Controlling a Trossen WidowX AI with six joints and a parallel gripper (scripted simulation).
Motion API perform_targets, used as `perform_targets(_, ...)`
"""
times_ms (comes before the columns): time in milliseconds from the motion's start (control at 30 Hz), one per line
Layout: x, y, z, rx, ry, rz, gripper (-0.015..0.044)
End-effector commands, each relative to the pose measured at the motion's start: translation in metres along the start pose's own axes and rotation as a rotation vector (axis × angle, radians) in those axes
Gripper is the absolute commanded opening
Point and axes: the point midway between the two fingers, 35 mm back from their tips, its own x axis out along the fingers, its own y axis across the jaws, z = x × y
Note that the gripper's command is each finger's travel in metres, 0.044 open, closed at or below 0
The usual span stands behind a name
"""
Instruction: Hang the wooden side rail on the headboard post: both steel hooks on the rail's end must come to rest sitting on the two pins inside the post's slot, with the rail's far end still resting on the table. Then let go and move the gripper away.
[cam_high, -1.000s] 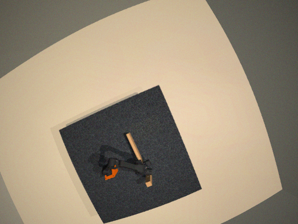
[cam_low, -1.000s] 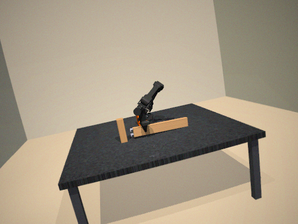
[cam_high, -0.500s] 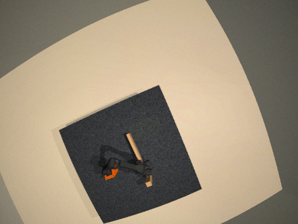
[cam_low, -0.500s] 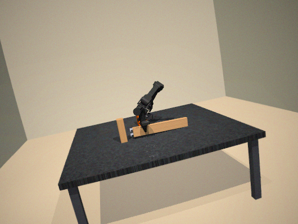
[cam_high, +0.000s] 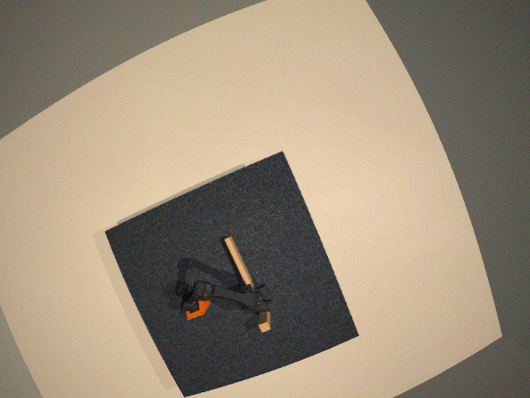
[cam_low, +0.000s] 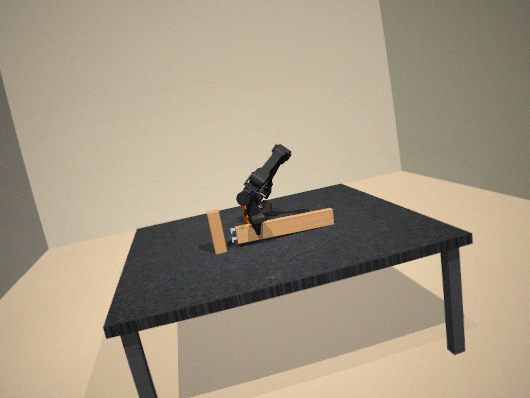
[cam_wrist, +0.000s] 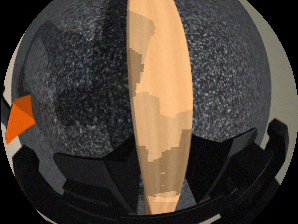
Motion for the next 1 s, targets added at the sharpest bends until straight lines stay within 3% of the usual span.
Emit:
perform_targets(0,-0.0032,0.0006,-0.0037,0.0,0.006,-0.004,0.0)
perform_targets(967,-0.0032,0.0007,-0.0067,0.0,0.006,-0.004,0.0)
